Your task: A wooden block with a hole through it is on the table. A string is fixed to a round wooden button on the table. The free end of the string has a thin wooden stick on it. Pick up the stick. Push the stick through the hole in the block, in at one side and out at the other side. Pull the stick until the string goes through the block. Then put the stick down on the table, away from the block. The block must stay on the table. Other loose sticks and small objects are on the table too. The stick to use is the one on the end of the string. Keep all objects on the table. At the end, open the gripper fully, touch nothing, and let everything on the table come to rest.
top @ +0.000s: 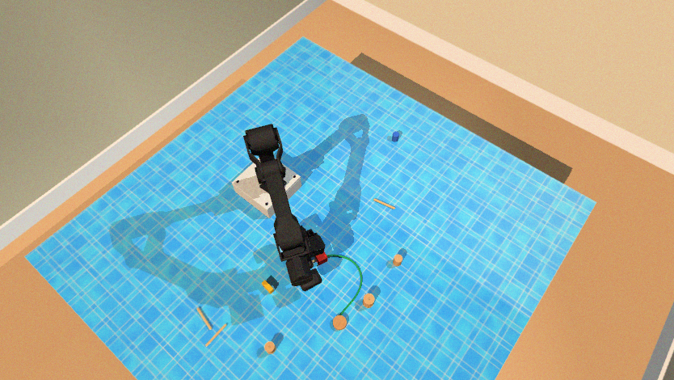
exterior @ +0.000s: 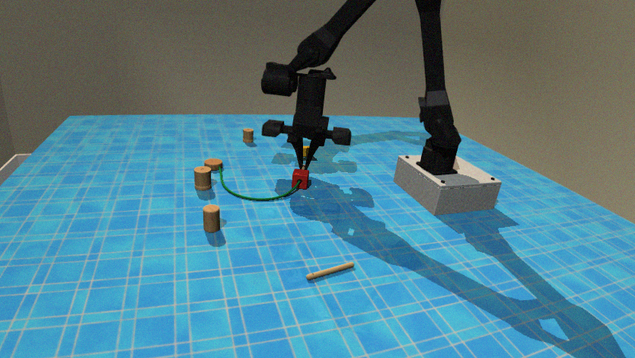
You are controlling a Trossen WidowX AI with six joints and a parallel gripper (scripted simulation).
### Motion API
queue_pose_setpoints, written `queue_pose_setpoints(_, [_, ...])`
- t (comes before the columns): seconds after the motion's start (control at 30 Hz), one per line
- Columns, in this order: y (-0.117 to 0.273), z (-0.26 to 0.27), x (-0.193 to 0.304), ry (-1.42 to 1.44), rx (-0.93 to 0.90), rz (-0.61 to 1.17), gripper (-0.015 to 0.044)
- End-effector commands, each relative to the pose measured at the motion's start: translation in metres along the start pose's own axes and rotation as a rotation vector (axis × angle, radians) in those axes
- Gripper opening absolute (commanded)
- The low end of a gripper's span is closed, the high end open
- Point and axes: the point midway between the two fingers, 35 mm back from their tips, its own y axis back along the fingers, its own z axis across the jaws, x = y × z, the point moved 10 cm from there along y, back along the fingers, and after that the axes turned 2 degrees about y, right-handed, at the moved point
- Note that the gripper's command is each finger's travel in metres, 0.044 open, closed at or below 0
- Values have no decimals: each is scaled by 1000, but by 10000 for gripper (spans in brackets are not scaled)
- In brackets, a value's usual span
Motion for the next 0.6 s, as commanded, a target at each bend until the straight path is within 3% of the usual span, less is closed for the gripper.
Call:
queue_pose_setpoints(0.0, [1,0,5,1,0,-3,0])
queue_pose_setpoints(0.57, [3,1,29,-52,-4,0,0])
